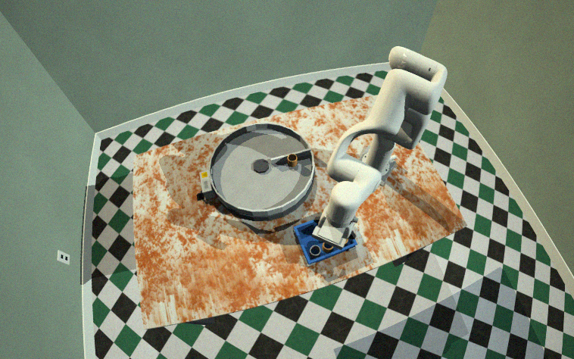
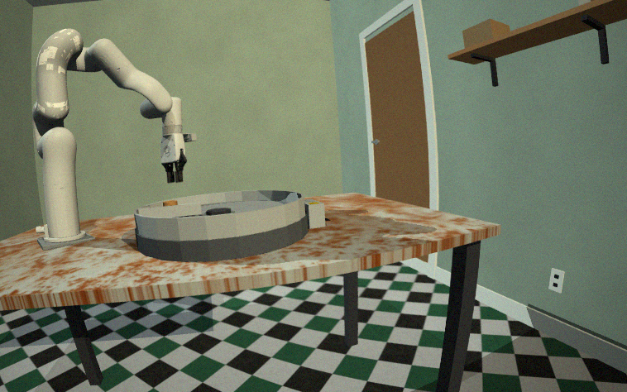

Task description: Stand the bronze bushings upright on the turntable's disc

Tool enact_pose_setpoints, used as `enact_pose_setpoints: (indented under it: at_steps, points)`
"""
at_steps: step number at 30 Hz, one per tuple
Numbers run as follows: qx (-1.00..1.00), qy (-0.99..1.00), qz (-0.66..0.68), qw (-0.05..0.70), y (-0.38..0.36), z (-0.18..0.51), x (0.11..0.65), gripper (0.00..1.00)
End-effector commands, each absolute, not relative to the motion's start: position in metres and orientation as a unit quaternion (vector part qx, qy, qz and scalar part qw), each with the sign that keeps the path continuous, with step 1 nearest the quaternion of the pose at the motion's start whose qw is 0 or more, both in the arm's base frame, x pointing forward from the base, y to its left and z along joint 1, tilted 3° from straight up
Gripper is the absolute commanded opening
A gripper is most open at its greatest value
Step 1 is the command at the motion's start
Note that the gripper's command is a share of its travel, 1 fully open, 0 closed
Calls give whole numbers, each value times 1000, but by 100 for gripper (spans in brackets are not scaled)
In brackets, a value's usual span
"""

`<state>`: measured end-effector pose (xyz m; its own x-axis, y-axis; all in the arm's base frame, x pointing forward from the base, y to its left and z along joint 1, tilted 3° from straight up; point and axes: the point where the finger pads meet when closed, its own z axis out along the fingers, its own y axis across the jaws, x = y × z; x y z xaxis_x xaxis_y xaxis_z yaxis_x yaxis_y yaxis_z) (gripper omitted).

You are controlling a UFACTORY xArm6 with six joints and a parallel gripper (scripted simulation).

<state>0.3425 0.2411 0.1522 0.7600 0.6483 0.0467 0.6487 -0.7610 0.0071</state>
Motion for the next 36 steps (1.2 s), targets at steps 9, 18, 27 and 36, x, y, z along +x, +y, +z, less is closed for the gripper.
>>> enact_pose_setpoints:
  at_steps: [9, 18, 27, 36]
  points:
    - [-938, -346, -25, 5, 241, 154, 343, 48]
    - [-938, -346, -25, 5, 242, 148, 344, 48]
    - [-938, -346, -25, 5, 242, 119, 345, 48]
    - [-938, -346, -25, 5, 243, 90, 346, 48]
